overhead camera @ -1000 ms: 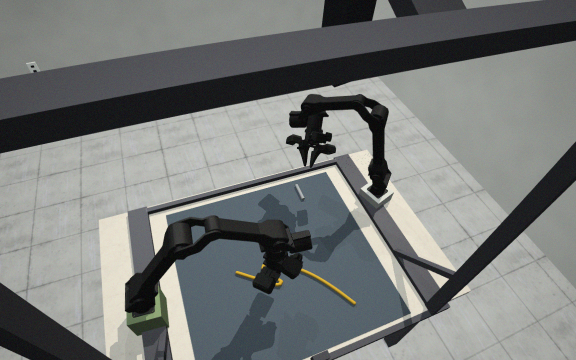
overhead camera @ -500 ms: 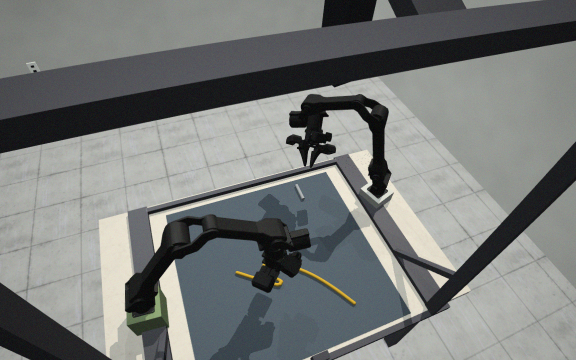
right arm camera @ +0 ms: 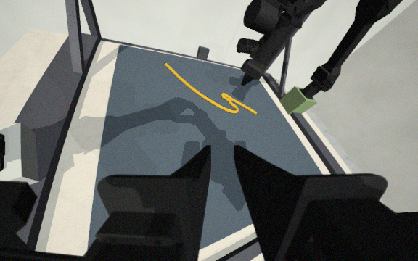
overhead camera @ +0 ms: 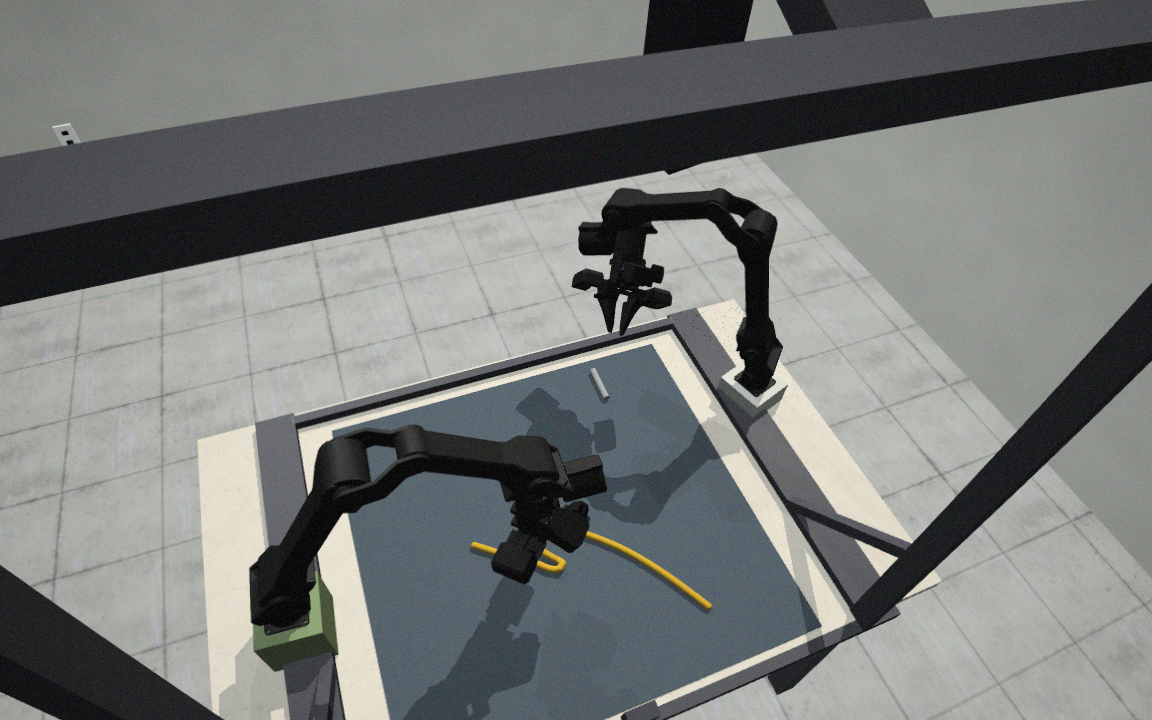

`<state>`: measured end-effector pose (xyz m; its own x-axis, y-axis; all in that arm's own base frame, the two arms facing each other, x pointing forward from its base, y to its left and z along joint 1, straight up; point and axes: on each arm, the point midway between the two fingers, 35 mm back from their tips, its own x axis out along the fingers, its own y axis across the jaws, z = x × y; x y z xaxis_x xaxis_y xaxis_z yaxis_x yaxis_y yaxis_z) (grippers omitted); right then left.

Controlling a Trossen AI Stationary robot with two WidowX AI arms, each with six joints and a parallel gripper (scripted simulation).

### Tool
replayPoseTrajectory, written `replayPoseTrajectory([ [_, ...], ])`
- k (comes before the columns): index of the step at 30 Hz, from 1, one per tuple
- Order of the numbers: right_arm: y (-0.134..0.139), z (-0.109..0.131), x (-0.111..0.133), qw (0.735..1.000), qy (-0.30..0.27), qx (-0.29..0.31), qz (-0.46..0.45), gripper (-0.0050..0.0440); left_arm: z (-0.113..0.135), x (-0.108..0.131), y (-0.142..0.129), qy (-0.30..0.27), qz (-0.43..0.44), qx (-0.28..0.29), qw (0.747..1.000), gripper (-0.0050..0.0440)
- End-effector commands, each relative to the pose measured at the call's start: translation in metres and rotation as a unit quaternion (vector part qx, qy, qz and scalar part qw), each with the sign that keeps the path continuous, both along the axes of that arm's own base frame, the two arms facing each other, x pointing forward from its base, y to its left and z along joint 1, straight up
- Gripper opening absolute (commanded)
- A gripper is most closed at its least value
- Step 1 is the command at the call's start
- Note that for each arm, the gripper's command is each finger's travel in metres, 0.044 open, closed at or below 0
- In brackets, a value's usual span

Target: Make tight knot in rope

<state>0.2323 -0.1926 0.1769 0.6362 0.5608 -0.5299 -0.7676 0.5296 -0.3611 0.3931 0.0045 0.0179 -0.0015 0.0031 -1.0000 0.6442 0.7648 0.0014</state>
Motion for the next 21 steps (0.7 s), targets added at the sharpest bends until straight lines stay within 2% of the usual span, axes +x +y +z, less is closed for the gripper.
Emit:
replayPoseTrajectory([
  [1,0.0,0.006,0.0,1.0,-0.007,-0.01,0.0,0.01,0.008,-0.003,0.003,-0.013,0.003,-0.001,1.0,0.01],
  [21,0.0,0.006,0.0,1.0,-0.007,-0.01,0.0,0.01,-0.008,-0.028,0.023,-0.013,0.02,-0.001,1.0,0.01],
])
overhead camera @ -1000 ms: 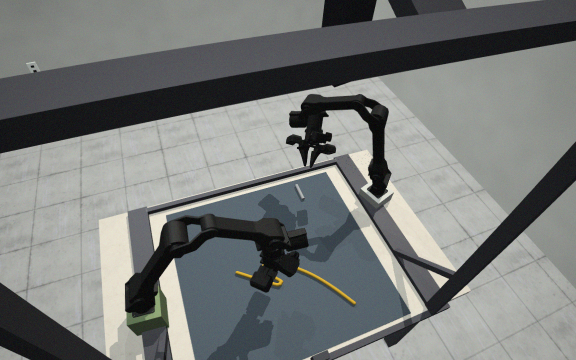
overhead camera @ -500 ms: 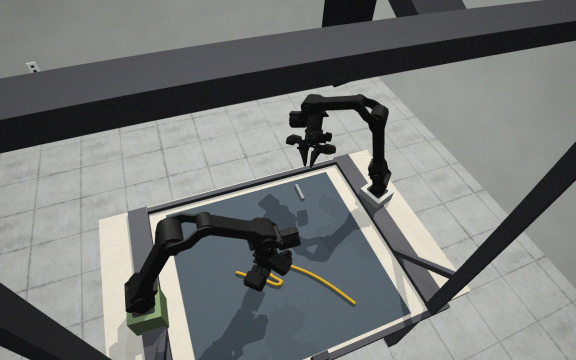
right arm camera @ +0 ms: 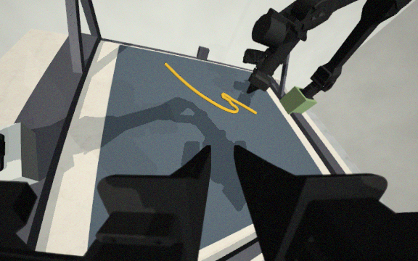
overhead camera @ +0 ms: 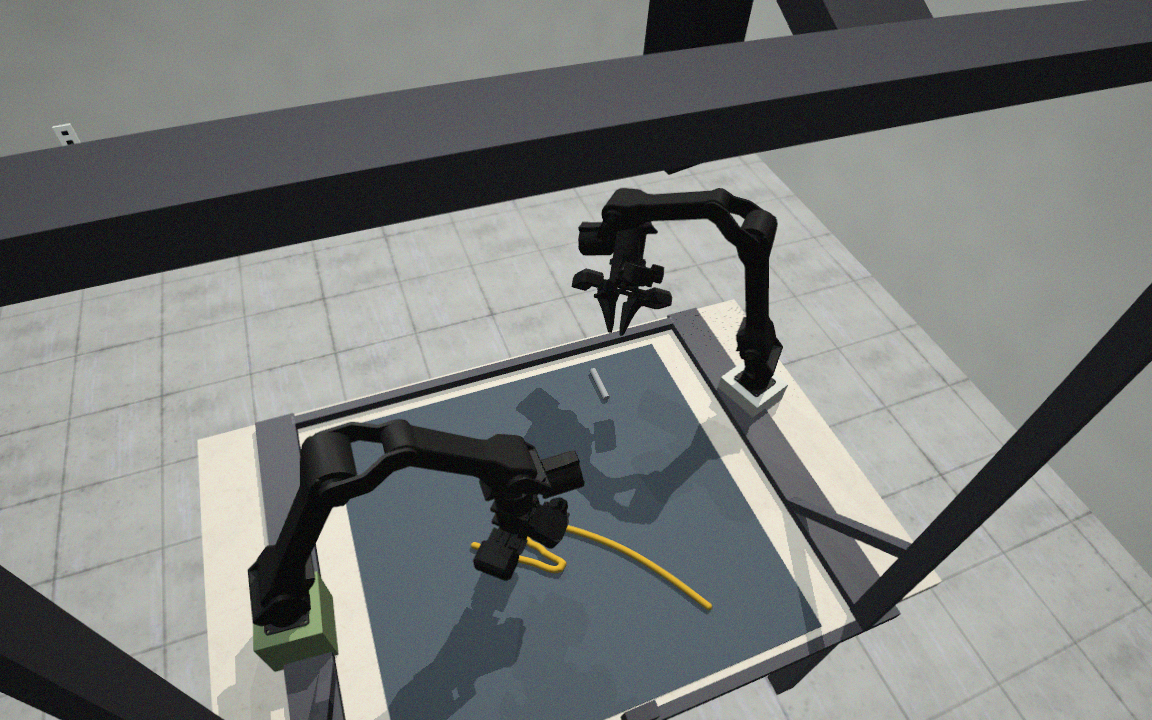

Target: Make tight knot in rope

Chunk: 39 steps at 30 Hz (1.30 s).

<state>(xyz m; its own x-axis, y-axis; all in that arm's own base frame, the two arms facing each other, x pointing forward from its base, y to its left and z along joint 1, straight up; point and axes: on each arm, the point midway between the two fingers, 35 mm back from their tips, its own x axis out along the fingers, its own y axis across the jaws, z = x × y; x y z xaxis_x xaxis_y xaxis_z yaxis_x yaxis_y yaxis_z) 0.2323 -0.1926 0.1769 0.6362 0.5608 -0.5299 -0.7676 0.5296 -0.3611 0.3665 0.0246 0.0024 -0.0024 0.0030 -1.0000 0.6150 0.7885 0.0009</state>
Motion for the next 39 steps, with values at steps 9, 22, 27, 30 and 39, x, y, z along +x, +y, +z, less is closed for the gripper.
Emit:
replayPoseTrajectory([
  [9,0.0,0.006,0.0,1.0,-0.007,-0.01,0.0,0.01,-0.002,-0.015,0.013,-0.013,0.011,0.0,1.0,0.01],
  [22,0.0,0.006,0.0,1.0,-0.007,-0.01,0.0,0.01,-0.012,-0.031,0.025,-0.012,0.022,0.0,1.0,0.01],
  [27,0.0,0.006,0.0,1.0,-0.007,-0.01,0.0,0.01,-0.016,-0.037,0.03,-0.012,0.027,0.0,1.0,0.01],
  [30,0.0,0.006,0.0,1.0,-0.007,-0.01,0.0,0.01,-0.016,-0.037,0.03,-0.012,0.027,0.0,1.0,0.01],
  [39,0.0,0.006,0.0,1.0,-0.007,-0.01,0.0,0.01,-0.034,-0.037,0.03,-0.012,0.027,0.0,1.0,0.01],
])
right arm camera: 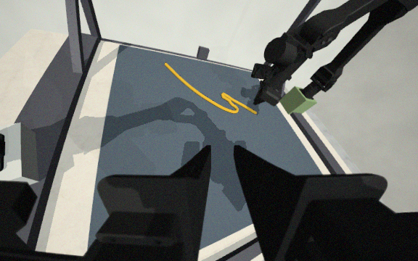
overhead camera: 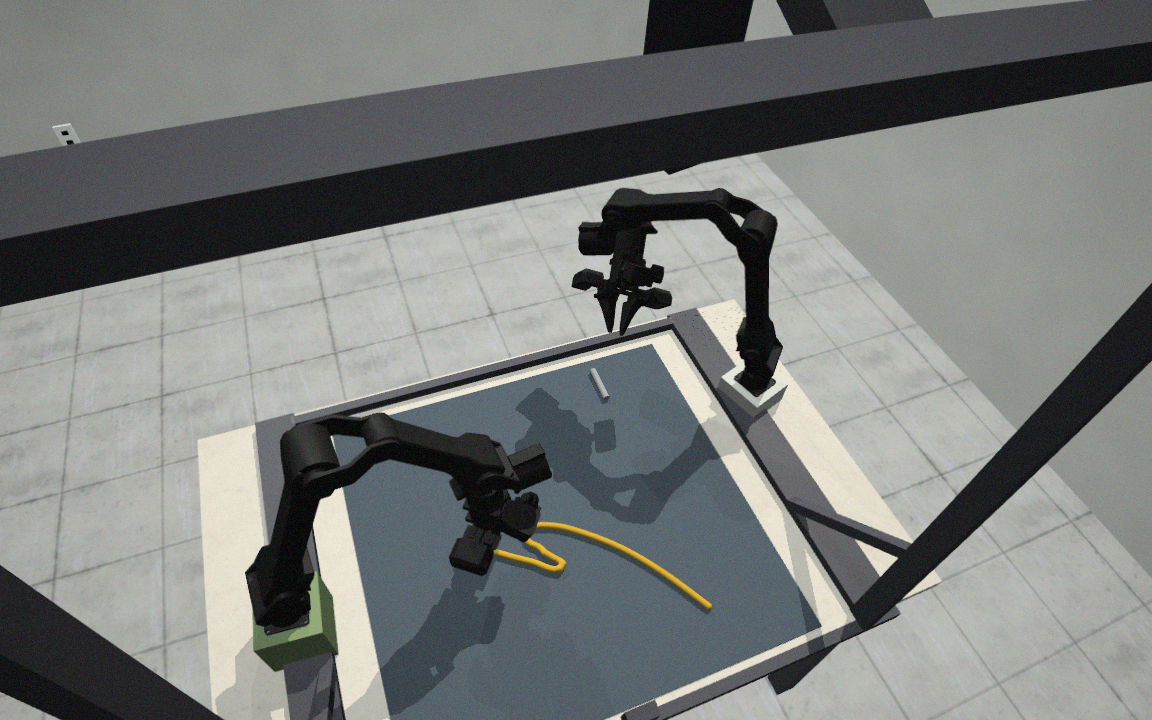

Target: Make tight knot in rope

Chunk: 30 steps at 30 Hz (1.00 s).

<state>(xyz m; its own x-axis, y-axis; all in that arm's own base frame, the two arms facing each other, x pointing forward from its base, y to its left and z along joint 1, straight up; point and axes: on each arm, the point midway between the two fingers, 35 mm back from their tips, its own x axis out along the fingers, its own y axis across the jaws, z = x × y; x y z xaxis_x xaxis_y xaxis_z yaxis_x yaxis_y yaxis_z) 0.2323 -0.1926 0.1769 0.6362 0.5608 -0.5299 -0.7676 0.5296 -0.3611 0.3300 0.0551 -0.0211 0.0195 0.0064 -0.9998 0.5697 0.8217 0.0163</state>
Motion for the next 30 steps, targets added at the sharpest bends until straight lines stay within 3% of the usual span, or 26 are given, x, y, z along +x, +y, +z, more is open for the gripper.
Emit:
replayPoseTrajectory([
  [1,0.0,0.006,0.0,1.0,-0.007,-0.01,0.0,0.01,-0.014,-0.001,0.0,-0.001,-0.001,-0.001,1.0,0.01],
  [30,0.0,0.006,0.0,1.0,-0.007,-0.01,0.0,0.01,-0.038,0.0,0.0,-0.001,-0.001,-0.001,1.0,0.01],
])
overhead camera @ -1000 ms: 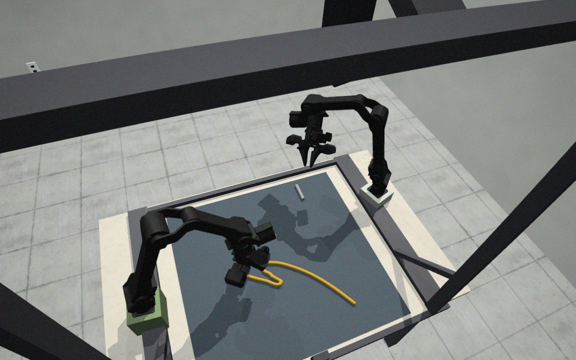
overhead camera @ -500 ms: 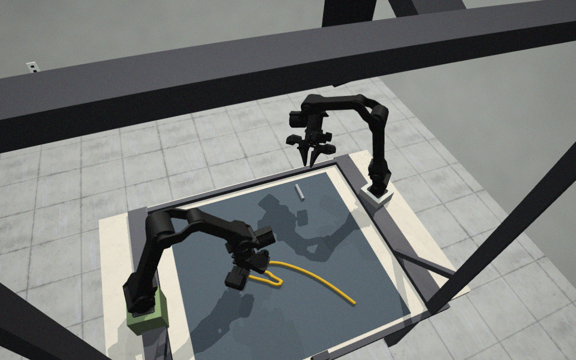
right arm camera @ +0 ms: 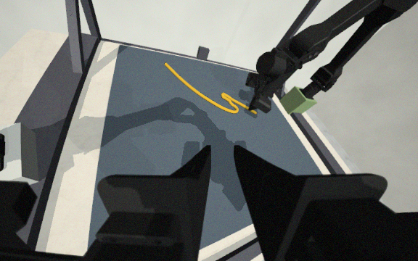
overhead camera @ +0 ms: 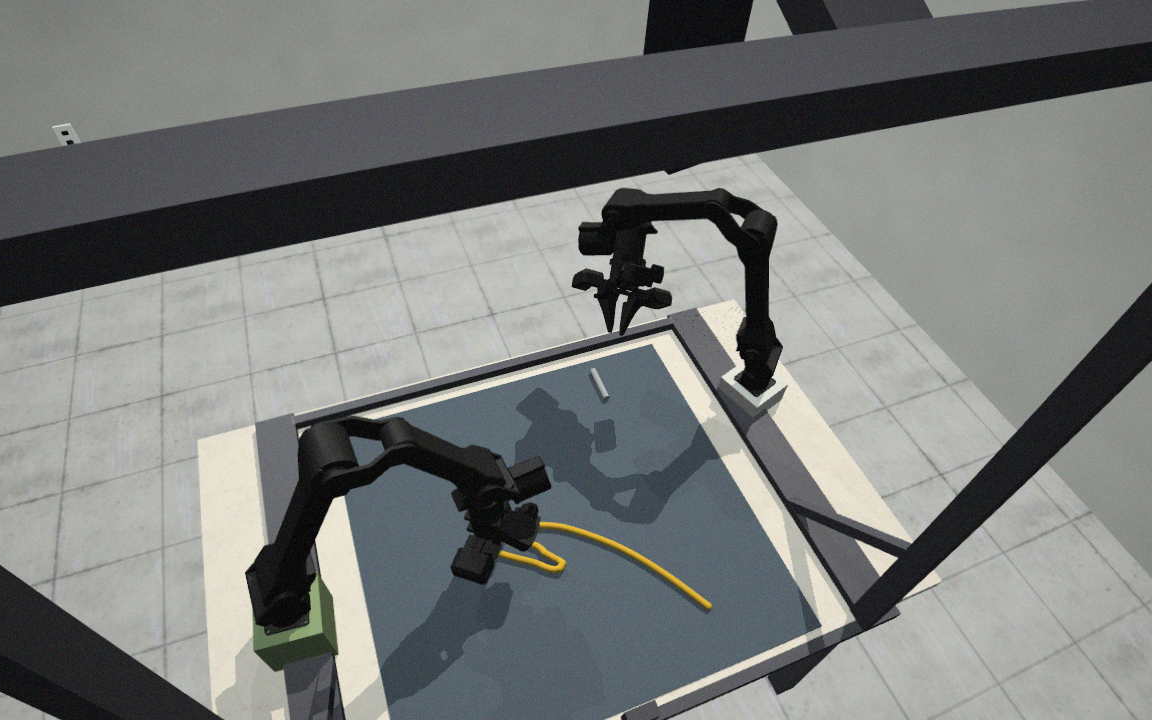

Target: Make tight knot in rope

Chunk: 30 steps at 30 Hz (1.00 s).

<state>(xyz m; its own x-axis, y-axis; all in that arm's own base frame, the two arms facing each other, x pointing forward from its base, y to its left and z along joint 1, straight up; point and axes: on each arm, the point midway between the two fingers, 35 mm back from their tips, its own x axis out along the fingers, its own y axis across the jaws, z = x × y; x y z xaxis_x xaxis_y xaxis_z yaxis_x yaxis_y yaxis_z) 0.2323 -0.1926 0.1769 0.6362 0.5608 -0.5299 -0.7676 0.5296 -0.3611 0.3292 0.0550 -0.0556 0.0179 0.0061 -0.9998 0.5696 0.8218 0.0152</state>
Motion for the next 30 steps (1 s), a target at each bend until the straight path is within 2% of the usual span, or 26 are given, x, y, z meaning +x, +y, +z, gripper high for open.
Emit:
replayPoseTrajectory([
  [1,-0.0001,0.0064,0.0002,1.0,-0.007,-0.01,0.0,0.01,-0.0039,0.0005,-0.0002,-0.001,-0.001,-0.001,1.0,0.01],
  [17,-0.0001,0.0064,0.0002,1.0,-0.007,-0.01,0.0,0.01,-0.0051,0.0005,-0.0002,-0.001,-0.001,-0.001,1.0,0.01],
  [19,-0.0001,0.0064,0.0002,1.0,-0.007,-0.01,0.0,0.01,-0.0051,0.0005,-0.0002,-0.001,-0.001,-0.001,1.0,0.0052],
  [20,-0.0001,0.0064,0.0002,1.0,-0.007,-0.01,0.0,0.01,-0.0051,0.0005,-0.0002,-0.001,-0.001,-0.001,1.0,0.0045],
  [30,-0.0001,0.0064,0.0002,1.0,-0.007,-0.01,0.0,0.01,-0.0051,0.0005,-0.0002,-0.001,-0.001,-0.001,1.0,0.0045],
])
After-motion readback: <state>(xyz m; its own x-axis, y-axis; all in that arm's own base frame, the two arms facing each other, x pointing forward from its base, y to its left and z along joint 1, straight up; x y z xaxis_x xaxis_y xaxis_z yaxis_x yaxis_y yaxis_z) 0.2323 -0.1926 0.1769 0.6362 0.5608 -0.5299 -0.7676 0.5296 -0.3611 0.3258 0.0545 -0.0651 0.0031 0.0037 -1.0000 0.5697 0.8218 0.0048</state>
